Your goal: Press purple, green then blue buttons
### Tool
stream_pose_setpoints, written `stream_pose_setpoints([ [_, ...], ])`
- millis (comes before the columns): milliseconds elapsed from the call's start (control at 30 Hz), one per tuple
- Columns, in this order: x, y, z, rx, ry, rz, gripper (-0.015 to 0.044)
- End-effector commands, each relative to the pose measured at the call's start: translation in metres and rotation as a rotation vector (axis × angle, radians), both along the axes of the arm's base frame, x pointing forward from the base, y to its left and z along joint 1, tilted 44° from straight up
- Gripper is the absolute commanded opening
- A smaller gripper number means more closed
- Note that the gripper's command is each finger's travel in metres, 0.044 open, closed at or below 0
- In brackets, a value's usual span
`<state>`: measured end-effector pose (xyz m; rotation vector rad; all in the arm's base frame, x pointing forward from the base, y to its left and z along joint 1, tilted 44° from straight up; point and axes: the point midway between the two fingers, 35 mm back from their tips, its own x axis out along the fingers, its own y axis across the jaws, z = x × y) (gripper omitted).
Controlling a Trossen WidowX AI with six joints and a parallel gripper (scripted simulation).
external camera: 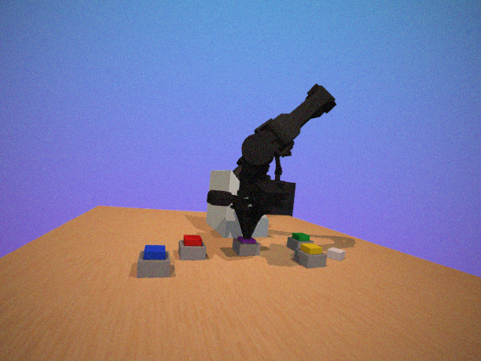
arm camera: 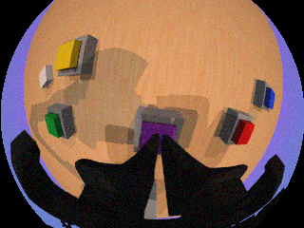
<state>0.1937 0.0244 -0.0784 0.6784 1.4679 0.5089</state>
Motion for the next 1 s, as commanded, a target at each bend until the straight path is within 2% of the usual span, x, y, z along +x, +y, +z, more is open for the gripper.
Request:
stream_pose_setpoints([
  [0, -0.003, 0.004, -0.001, 0.011, 0.011, -0.001, 0.0020],
  [467, -0.001, 0.000, 0.000, 0.002, 0.003, 0.000, 0.0020],
  [600, -0.004, -0.020, 0.023, 0.008, 0.010, -0.001, 0.0020],
  [733, -0.005, -0.023, 0.026, 0.008, 0.011, -0.001, 0.0020],
  [900, -0.007, -0.063, 0.066, 0.006, 0.011, -0.001, 0.0020],
  [967, -0.008, -0.065, 0.068, 0.006, 0.011, -0.001, 0.0020],
])
